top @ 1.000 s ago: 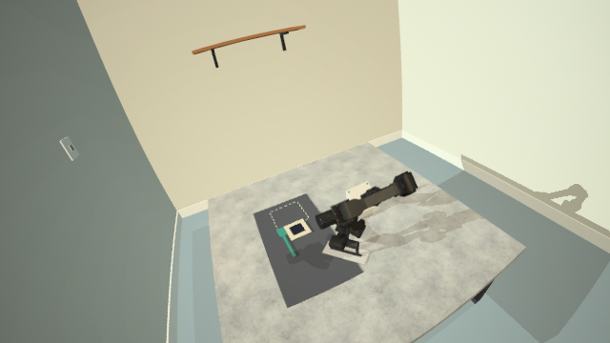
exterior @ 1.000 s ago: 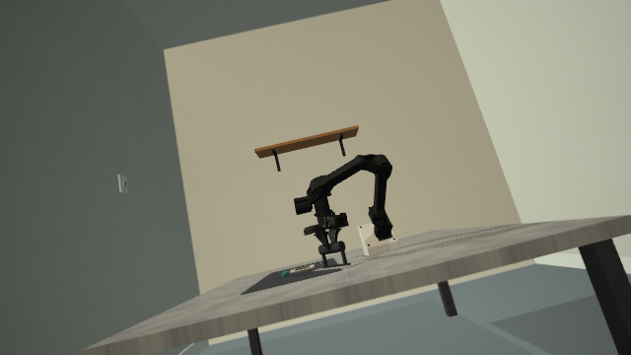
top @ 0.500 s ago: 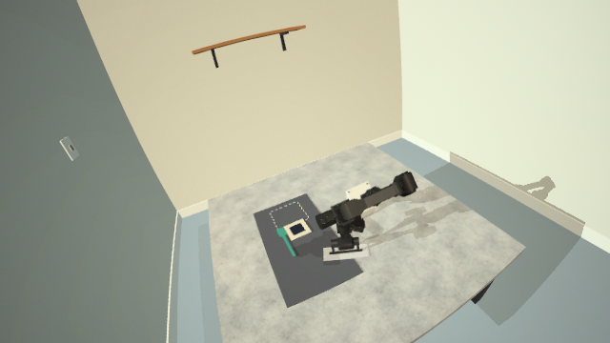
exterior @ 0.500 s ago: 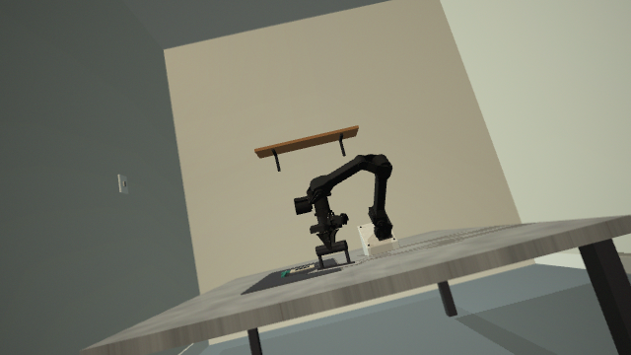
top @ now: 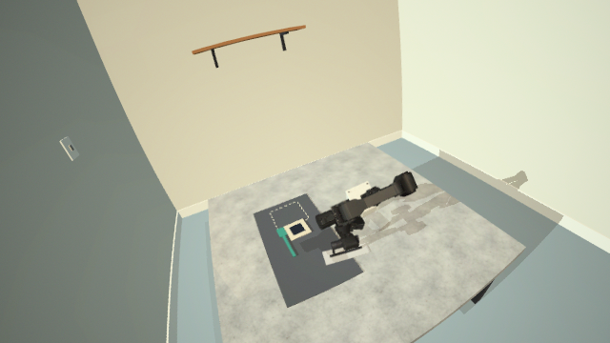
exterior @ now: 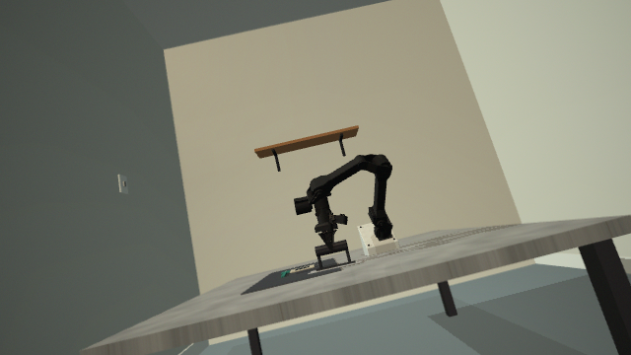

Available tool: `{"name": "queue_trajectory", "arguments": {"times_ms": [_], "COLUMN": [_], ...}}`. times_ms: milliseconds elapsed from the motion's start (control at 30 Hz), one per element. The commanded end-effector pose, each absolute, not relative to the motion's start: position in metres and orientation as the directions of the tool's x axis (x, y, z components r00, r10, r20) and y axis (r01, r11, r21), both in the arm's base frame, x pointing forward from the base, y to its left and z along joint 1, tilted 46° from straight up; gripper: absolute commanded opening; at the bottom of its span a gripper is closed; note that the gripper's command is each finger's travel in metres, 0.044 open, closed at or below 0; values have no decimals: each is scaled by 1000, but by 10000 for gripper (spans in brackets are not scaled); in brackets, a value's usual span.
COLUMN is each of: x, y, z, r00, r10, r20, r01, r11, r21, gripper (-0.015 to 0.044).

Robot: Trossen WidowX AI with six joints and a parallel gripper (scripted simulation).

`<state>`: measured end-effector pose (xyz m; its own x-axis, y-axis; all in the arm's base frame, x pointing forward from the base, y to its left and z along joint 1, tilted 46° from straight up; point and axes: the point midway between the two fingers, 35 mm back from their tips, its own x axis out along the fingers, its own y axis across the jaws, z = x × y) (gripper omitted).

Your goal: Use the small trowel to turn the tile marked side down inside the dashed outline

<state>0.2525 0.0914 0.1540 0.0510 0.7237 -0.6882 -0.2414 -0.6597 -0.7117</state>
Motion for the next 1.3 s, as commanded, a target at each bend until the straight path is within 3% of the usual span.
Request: {"name": "queue_trajectory", "arguments": {"times_ms": [0, 67, 1067, 1267], "x": [252, 252, 250, 250], "y": [92, 92, 63, 63], "z": [153, 153, 184, 184], "r00": [48, 48, 56, 56], "r10": [723, 723, 719, 719], "r20": [-689, -689, -693, -693], "r01": [-229, -229, -204, -353], "r11": [-664, -664, -671, -635], "r21": [-712, -712, -713, -687], "gripper": [235, 270, 270, 270]}}
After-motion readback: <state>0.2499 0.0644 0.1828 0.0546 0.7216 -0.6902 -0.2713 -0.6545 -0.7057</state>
